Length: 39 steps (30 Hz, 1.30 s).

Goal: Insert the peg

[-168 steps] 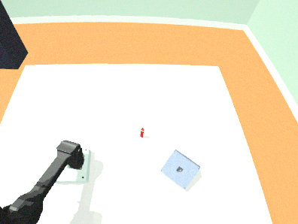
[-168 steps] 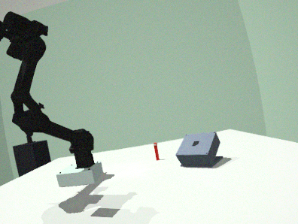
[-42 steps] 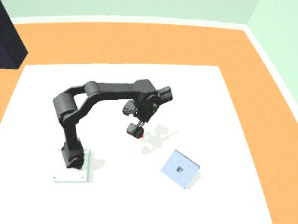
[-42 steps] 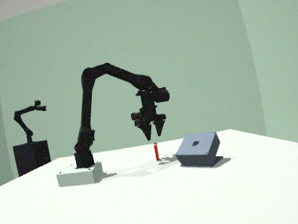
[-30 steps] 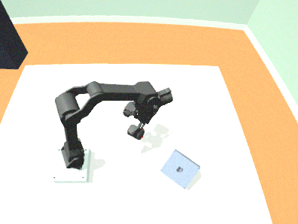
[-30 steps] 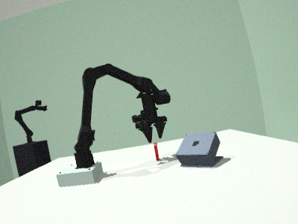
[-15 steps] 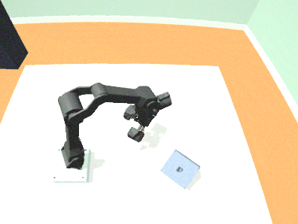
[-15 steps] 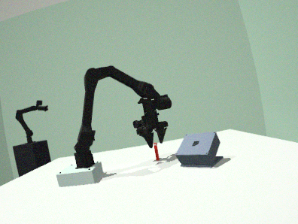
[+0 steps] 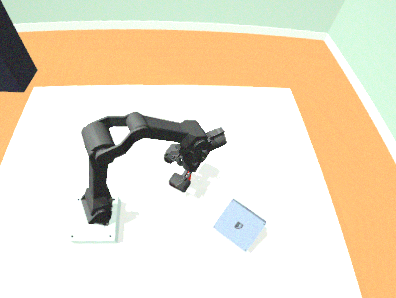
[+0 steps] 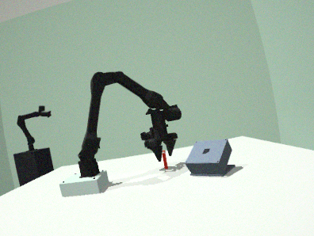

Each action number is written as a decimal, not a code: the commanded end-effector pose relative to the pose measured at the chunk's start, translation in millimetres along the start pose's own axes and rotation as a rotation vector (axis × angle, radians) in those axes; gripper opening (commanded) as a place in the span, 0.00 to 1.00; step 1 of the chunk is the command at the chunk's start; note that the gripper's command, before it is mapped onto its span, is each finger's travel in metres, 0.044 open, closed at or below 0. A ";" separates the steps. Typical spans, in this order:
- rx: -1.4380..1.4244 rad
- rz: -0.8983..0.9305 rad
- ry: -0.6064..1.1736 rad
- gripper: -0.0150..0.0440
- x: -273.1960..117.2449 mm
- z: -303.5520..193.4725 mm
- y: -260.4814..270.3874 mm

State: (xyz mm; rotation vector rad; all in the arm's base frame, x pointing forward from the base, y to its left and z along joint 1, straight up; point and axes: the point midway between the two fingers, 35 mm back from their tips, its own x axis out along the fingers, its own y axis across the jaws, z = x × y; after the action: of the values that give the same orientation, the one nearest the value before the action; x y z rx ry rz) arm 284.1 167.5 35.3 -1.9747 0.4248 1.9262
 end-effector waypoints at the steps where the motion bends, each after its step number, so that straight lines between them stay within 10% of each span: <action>1: -0.005 0.013 -0.001 1.00 5.6 0.7 2.7; 4: -0.005 0.013 -0.001 1.00 5.6 0.7 2.6; 19: 0.000 0.003 -0.002 0.33 2.4 0.4 0.6; 39: -0.002 0.007 -0.001 0.25 -33.8 -1.0 -2.2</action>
State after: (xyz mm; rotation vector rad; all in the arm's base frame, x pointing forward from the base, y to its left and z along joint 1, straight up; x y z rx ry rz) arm 283.3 167.2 55.0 -1.9680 0.4363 1.9425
